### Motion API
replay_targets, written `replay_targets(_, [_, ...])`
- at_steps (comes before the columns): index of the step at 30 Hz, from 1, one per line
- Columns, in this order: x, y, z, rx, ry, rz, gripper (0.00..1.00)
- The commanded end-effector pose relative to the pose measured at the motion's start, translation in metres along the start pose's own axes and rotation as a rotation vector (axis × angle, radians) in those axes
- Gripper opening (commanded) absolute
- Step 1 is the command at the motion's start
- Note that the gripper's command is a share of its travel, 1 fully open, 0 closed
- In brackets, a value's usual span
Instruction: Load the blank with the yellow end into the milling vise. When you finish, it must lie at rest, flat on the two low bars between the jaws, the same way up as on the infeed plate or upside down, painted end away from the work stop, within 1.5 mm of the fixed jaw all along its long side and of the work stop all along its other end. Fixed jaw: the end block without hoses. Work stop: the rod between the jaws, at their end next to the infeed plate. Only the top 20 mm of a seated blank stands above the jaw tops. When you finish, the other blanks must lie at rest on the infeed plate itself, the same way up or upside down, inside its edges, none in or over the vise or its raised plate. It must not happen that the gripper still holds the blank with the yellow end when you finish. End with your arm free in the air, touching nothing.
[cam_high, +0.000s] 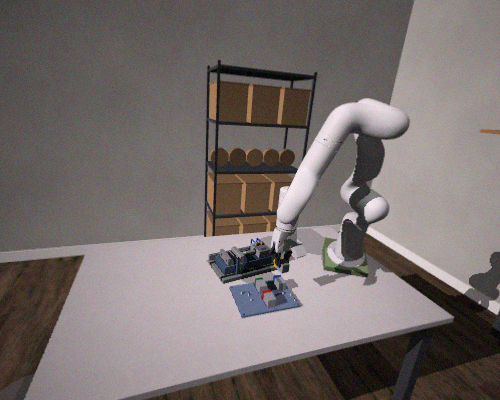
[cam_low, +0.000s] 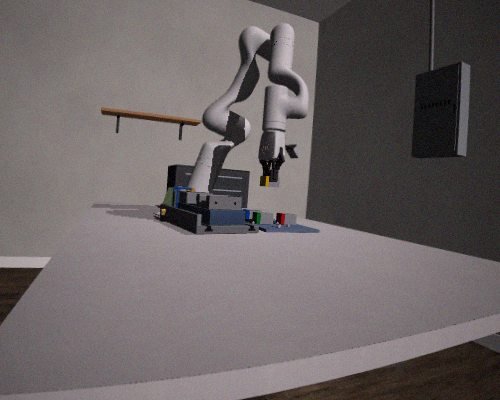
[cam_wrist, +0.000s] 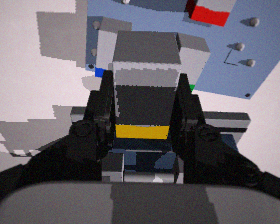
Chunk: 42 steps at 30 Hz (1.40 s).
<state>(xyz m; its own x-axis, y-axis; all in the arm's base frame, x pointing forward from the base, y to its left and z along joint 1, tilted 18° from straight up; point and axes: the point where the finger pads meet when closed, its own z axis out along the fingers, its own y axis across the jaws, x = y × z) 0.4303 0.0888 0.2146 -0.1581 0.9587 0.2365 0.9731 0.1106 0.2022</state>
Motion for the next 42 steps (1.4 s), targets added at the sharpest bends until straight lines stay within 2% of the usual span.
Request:
replay_targets(1, [-0.013,0.006,0.000,-0.002,0.000,0.000,0.00])
replay_targets(8, [-0.045,0.019,0.001,-0.003,0.002,-0.001,0.00])
replay_targets(15, [-0.045,0.019,0.001,-0.003,0.002,-0.001,0.00])
replay_targets(25, [-0.090,0.038,0.002,-0.003,0.002,-0.001,0.00])
replay_targets(32, [-0.090,0.038,0.002,-0.003,0.002,-0.001,0.00])
replay_targets(42, [-0.135,0.056,0.003,-0.003,0.001,-0.001,0.00])
